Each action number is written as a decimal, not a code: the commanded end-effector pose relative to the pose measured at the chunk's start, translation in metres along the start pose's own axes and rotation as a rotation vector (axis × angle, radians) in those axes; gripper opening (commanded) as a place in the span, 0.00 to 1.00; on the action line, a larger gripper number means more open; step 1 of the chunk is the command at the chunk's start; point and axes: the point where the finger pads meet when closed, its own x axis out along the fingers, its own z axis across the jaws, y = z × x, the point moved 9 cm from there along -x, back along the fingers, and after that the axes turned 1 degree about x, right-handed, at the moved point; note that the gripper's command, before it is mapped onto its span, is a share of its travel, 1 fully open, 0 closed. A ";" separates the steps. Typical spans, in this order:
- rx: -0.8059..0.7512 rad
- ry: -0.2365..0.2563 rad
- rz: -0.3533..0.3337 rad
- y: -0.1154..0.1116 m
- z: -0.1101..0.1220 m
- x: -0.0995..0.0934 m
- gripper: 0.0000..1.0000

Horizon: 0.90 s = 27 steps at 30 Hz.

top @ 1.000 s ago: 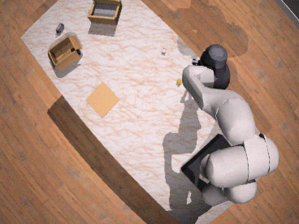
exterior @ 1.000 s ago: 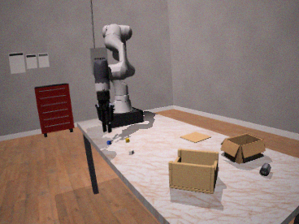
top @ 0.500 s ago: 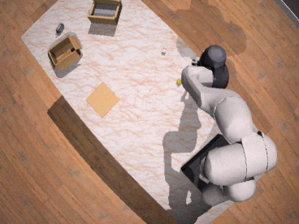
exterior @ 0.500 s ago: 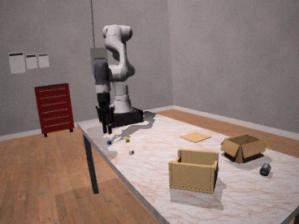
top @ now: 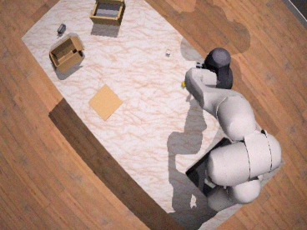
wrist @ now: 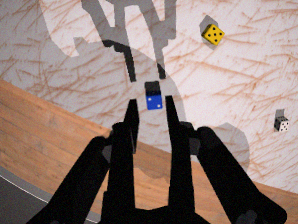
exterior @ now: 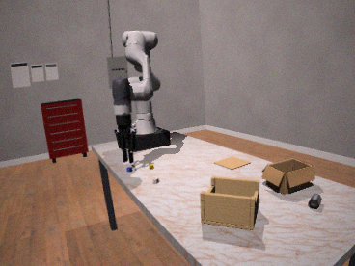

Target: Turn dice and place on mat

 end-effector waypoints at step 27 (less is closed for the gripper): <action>-0.011 -0.007 -0.010 -0.003 0.002 0.020 0.29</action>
